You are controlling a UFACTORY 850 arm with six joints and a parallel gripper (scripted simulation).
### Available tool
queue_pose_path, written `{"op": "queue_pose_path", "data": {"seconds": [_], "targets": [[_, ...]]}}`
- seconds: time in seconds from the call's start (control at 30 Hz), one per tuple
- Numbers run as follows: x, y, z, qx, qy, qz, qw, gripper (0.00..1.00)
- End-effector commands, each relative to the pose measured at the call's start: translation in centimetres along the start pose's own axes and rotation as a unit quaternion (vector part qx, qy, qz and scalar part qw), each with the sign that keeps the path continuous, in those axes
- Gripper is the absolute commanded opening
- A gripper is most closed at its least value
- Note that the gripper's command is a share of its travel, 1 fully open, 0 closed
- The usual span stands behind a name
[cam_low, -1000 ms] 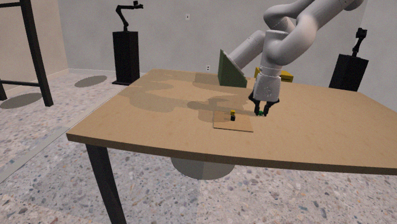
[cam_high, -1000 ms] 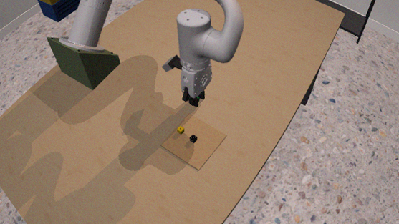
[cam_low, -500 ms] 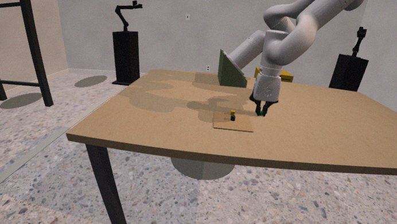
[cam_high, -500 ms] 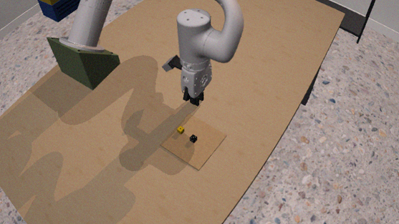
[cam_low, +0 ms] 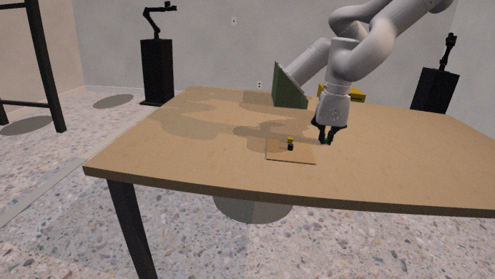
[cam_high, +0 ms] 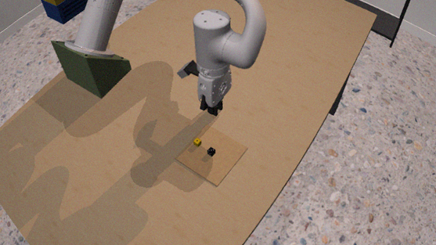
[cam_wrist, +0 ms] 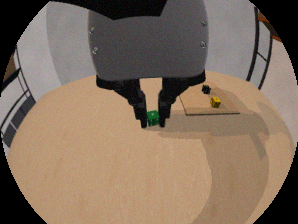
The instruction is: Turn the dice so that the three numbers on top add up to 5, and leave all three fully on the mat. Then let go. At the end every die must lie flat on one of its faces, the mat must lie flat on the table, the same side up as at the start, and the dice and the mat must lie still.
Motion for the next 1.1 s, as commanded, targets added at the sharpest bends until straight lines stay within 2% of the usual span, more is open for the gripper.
{"op": "queue_pose_path", "data": {"seconds": [0.0, 0.5, 0.63, 0.8, 0.87, 1.07], "targets": [[0.0, 0.1, -0.1, -0.001, 0.000, 0.000, 1.000, 0.11], [0.0, 0.1, -0.4, -0.001, 0.000, 0.000, 1.000, 0.11], [0.0, 0.1, -2.2, -0.001, 0.000, 0.000, 1.000, 0.11], [0.0, 0.1, -5.8, -0.001, 0.000, 0.000, 1.000, 0.11], [0.0, 0.1, -5.8, -0.001, 0.000, 0.000, 1.000, 0.11], [0.0, 0.0, -9.4, -0.001, 0.000, 0.000, 1.000, 0.11]]}}
Point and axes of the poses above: the point where the finger pads meet when closed, its own z axis out along the fingers, its own x axis across the jaws, y = z × x, the point moved 6 cm from there along -z, back along the fingers, and after that the axes turned 1 degree about z, right-handed, at the moved point
